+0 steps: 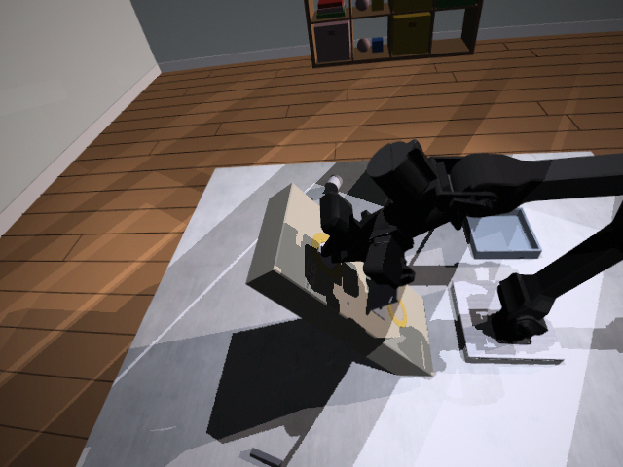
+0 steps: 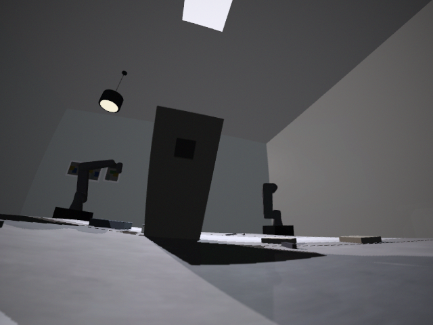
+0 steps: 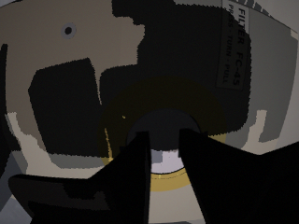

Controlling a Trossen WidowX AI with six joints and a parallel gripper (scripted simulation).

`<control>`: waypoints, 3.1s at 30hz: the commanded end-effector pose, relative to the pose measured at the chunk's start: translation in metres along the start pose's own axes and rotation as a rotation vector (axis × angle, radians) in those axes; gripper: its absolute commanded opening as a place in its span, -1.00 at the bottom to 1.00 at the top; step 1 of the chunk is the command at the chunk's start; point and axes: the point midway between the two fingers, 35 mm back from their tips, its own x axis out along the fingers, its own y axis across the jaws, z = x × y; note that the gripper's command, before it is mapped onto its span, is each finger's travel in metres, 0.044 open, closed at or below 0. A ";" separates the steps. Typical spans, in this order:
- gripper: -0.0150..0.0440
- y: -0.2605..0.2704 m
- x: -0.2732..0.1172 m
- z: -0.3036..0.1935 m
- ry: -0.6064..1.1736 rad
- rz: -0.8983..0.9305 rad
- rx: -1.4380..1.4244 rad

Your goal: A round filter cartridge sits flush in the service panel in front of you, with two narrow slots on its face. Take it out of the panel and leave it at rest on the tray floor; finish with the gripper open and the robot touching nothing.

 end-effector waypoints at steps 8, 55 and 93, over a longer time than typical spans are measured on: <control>-0.49 0.000 0.008 -0.002 0.008 0.003 -0.178; -0.49 0.000 0.008 -0.002 0.008 0.002 -0.132; -0.49 0.011 -0.073 0.001 0.006 0.009 -0.132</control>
